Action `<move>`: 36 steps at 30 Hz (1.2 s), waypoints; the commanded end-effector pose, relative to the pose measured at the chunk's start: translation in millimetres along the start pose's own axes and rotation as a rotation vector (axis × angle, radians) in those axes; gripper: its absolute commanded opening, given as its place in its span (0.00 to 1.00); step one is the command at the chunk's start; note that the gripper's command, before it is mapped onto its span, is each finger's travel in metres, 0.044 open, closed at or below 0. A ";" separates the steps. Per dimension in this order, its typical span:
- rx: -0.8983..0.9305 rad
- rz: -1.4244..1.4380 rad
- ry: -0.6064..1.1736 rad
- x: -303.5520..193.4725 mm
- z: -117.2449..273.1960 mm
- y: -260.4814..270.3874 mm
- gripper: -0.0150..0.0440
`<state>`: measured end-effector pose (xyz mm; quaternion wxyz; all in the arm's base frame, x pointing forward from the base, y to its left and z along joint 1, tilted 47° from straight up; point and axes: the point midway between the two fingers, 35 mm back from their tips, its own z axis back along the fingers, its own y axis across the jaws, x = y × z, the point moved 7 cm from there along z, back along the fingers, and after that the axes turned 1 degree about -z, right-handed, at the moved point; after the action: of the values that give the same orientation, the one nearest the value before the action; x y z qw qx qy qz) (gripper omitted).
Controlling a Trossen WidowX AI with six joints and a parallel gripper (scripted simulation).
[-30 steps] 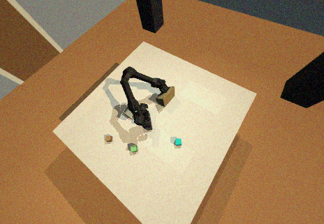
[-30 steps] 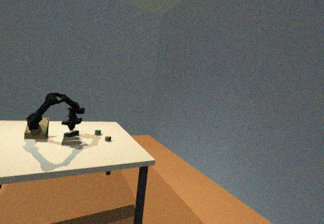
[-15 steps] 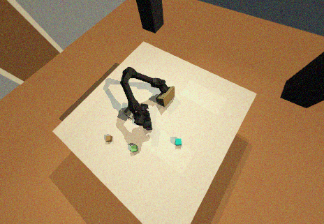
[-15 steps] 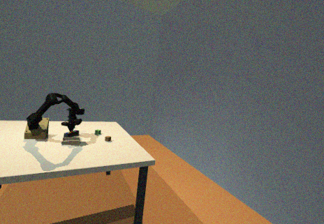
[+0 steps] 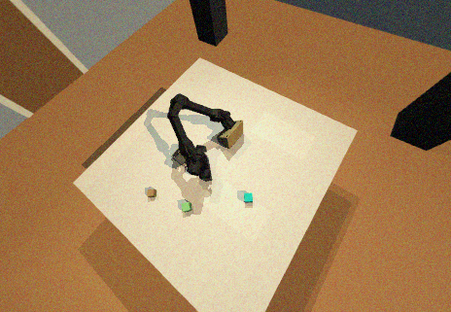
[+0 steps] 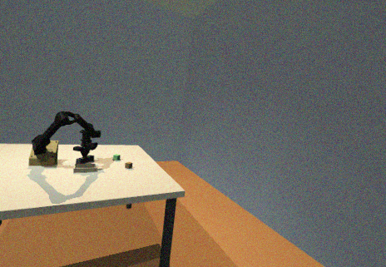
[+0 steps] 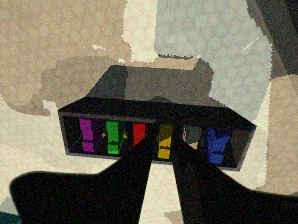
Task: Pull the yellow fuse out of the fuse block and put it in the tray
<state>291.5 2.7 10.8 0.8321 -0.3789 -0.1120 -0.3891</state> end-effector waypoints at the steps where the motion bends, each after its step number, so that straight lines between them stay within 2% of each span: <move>1: -0.007 0.011 -0.004 -1.5 -3.5 -1.5 0.38; 10: -0.007 0.011 -0.004 -1.5 -3.5 -1.5 0.38; 21: -0.003 0.003 0.001 -0.9 -2.7 -0.7 0.26; 36: -0.003 0.004 0.001 -0.9 2.9 -0.4 0.25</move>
<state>289.3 3.2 10.8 0.8330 -0.3827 -0.1086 -0.3845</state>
